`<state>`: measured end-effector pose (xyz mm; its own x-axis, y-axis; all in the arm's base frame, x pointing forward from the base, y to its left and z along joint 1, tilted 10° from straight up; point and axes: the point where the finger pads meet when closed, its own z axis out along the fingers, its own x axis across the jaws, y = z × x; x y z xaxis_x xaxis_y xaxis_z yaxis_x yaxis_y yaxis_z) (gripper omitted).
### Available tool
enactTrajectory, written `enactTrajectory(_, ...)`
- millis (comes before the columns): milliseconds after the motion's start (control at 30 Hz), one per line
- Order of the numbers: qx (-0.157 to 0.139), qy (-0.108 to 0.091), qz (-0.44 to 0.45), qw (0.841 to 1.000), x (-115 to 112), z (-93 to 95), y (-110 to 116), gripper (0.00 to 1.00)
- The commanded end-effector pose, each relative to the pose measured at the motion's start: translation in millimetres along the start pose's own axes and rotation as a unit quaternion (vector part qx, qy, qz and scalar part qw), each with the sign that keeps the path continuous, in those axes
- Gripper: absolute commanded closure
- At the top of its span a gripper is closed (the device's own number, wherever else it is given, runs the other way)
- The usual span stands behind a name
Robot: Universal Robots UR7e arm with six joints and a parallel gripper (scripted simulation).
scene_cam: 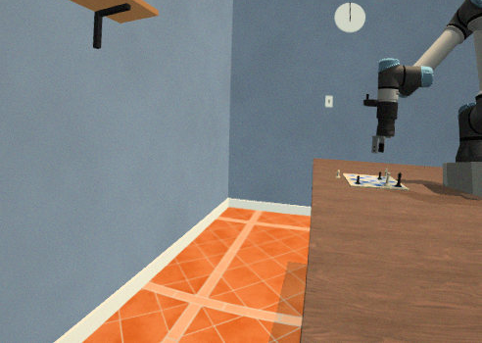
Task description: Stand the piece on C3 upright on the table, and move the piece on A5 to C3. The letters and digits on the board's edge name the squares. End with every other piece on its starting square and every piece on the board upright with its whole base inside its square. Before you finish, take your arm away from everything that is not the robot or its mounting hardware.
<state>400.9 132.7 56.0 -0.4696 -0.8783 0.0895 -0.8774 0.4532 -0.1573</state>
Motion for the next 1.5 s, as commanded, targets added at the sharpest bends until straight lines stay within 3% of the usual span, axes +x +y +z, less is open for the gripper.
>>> enactTrajectory(0,0.001,-0.006,-0.067,0.998,2.5,-1.2,12.5,0.0)
enactTrajectory(433,0.002,-0.006,-0.284,0.959,13.6,2.5,62.3,0.0)
enactTrajectory(900,0.003,-0.005,-0.375,0.927,19.7,5.5,85.2,0.0)
enactTrajectory(1333,0.003,-0.005,-0.389,0.921,20.8,6.0,88.8,0.0)
enactTrajectory(1367,0.003,-0.005,-0.389,0.921,20.8,6.0,88.8,0.21)
enactTrajectory(1467,0.003,-0.005,-0.389,0.921,20.8,6.0,88.8,0.21)
